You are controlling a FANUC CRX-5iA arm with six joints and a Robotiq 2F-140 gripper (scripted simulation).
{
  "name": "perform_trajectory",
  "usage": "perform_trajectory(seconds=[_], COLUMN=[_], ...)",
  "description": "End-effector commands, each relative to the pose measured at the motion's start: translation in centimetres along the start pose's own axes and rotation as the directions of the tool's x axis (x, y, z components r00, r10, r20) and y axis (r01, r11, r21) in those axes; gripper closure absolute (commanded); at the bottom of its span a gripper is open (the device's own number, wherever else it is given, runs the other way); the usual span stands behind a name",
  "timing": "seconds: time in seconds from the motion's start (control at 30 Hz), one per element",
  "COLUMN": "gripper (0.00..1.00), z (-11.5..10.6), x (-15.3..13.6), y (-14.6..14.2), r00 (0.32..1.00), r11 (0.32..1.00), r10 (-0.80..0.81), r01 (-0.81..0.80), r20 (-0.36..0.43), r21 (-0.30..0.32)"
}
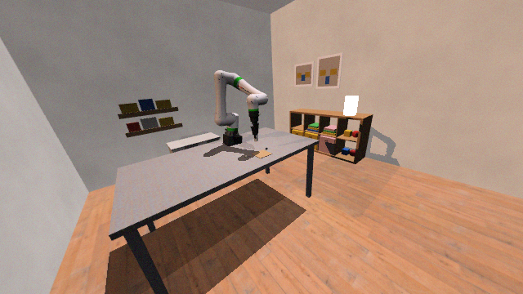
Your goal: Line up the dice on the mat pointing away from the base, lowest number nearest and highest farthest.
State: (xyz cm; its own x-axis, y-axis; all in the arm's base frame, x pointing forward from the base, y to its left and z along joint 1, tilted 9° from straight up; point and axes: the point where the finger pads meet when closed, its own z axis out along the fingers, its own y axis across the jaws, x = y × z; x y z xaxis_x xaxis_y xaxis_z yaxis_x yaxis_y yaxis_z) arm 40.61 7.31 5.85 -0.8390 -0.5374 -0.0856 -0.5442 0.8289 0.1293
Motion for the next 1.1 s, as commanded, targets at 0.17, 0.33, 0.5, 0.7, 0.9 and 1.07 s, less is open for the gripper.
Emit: perform_trajectory(seconds=[0.17, 0.33, 0.5, 0.7, 0.9, 1.07], gripper=[0.93, 0.93, 0.93, 0.93, 0.93, 0.93], z=[-0.3, -0.4, -0.4, -0.4, -0.3, 0.1], x=[-2.0, -3.3, -3.6, -3.6, -3.6, -3.6], y=[-2.0, -3.6, -3.9, -3.9, -3.9, -3.9], r00=[0.973, 0.924, 0.911, 0.911, 0.911, 0.911], r11=[0.973, 0.924, 0.911, 0.911, 0.911, 0.911], r10=[0.229, 0.383, 0.412, 0.412, 0.412, 0.413], r01=[-0.229, -0.383, -0.412, -0.412, -0.412, -0.413], r20=[0.0, 0.001, 0.001, 0.001, 0.001, 0.0], r21=[0.0, 0.0, 0.0, 0.0, 0.0, 0.0])
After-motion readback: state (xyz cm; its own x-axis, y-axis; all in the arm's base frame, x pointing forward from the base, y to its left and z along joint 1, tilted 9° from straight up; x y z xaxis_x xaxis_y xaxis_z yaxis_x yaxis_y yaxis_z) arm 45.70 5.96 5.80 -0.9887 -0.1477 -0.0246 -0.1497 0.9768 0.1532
